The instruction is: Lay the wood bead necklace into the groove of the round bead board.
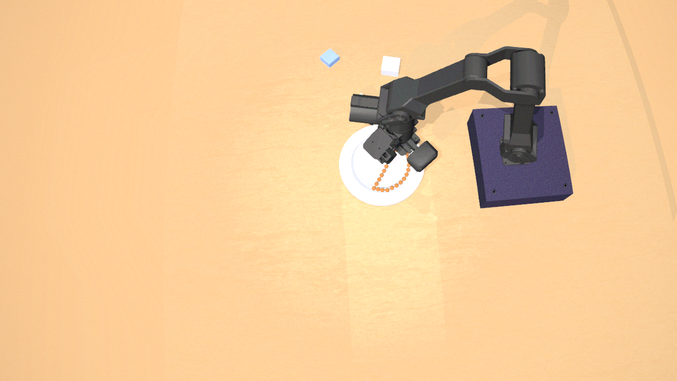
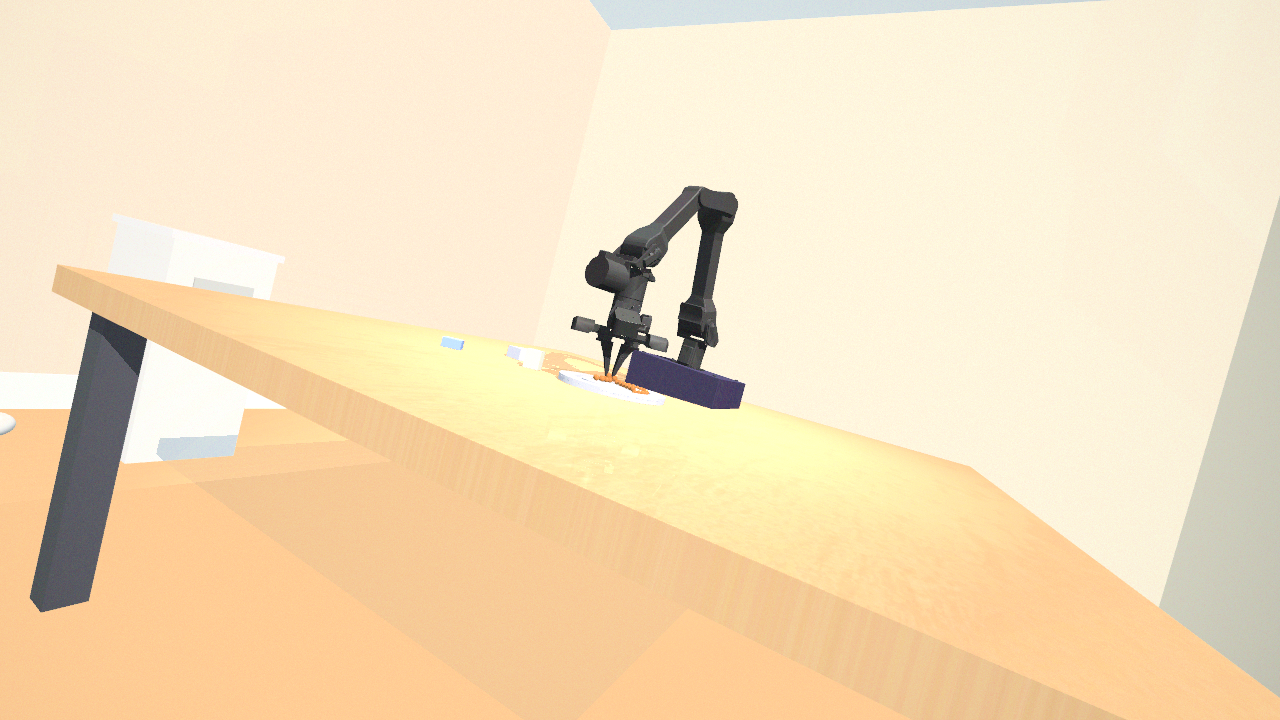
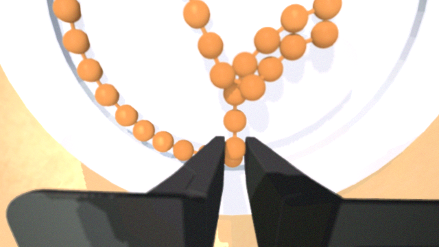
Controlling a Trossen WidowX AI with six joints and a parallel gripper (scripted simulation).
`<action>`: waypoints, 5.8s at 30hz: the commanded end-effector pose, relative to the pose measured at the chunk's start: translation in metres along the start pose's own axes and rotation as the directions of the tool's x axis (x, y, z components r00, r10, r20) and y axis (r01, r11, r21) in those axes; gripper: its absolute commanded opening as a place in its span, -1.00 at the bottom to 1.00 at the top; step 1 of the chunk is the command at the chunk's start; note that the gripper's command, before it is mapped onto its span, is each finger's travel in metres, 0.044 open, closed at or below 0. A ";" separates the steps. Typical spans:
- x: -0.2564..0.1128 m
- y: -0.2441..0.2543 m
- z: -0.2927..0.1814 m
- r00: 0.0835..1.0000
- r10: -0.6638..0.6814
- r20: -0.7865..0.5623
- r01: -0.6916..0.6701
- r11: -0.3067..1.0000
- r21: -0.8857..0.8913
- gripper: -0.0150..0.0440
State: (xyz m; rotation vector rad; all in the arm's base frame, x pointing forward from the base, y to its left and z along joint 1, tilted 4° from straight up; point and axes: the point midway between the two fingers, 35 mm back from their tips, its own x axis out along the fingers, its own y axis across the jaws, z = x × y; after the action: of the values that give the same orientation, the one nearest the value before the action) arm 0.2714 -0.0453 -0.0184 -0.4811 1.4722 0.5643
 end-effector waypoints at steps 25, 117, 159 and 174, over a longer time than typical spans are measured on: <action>0.001 -0.012 -0.009 1.000 -0.006 0.004 0.006 1.000 0.003 -0.05; 0.002 -0.009 0.002 1.000 -0.006 0.004 0.006 0.990 -0.144 -0.49; 0.002 -0.009 0.002 1.000 -0.006 0.004 0.006 0.990 -0.144 -0.49; -0.003 -0.010 0.001 1.000 -0.006 0.003 0.007 0.989 -0.145 -0.49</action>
State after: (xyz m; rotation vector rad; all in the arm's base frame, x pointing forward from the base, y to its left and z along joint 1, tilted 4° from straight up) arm 0.2772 -0.0510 -0.0172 -0.5936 1.4361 0.6704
